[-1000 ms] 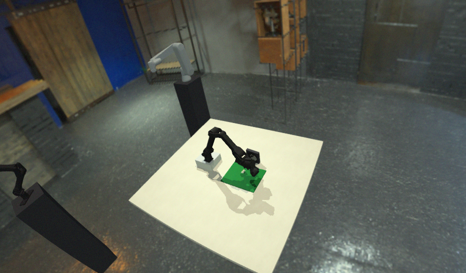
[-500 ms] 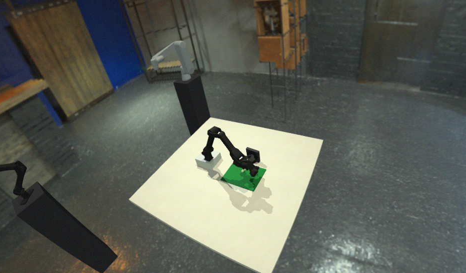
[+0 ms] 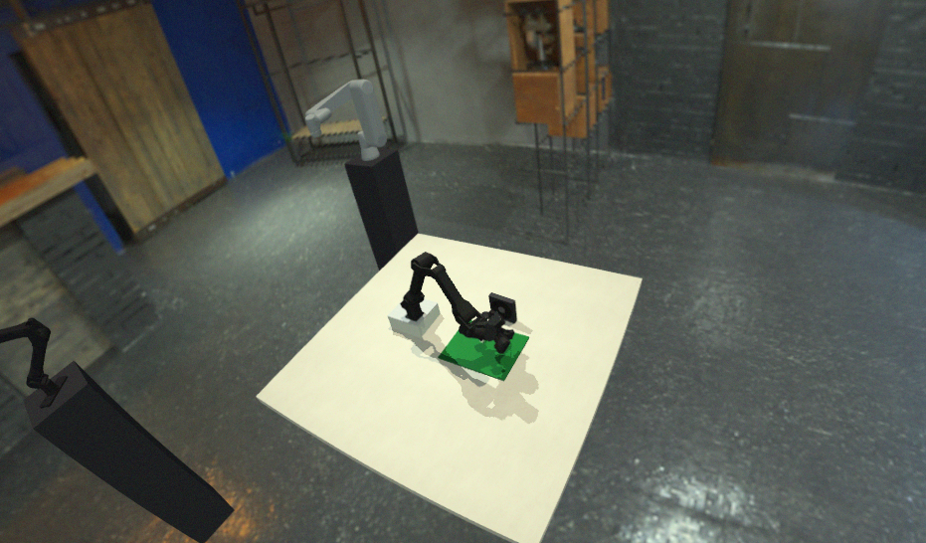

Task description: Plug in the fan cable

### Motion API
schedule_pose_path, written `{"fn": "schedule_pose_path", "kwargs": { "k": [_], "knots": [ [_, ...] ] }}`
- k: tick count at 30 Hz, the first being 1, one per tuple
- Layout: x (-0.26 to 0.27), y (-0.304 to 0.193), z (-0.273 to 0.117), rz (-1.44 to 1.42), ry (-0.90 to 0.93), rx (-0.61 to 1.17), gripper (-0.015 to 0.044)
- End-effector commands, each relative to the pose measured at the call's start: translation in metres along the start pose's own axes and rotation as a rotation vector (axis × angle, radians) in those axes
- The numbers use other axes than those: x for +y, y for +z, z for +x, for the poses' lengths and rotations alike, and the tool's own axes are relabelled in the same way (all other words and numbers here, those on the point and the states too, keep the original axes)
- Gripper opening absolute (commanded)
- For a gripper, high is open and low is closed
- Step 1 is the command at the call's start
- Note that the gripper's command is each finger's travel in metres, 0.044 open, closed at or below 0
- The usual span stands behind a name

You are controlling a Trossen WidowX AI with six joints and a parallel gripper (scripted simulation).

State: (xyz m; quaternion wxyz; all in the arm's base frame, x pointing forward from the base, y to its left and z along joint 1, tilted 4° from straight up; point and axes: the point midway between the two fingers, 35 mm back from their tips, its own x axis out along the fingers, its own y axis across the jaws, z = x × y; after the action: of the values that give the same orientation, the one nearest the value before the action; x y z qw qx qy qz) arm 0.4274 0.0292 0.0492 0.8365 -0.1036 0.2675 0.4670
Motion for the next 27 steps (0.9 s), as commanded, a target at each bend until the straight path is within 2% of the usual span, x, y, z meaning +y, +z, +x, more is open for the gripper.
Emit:
{"fn": "schedule_pose_path", "kwargs": {
  "k": [1, 27],
  "knots": [
    [0.001, -0.002, -0.002, 0.002, 0.005, -0.039, 0.0000],
    [0.012, -0.007, -0.022, -0.042, 0.034, -0.275, 0.0000]
  ]
}}
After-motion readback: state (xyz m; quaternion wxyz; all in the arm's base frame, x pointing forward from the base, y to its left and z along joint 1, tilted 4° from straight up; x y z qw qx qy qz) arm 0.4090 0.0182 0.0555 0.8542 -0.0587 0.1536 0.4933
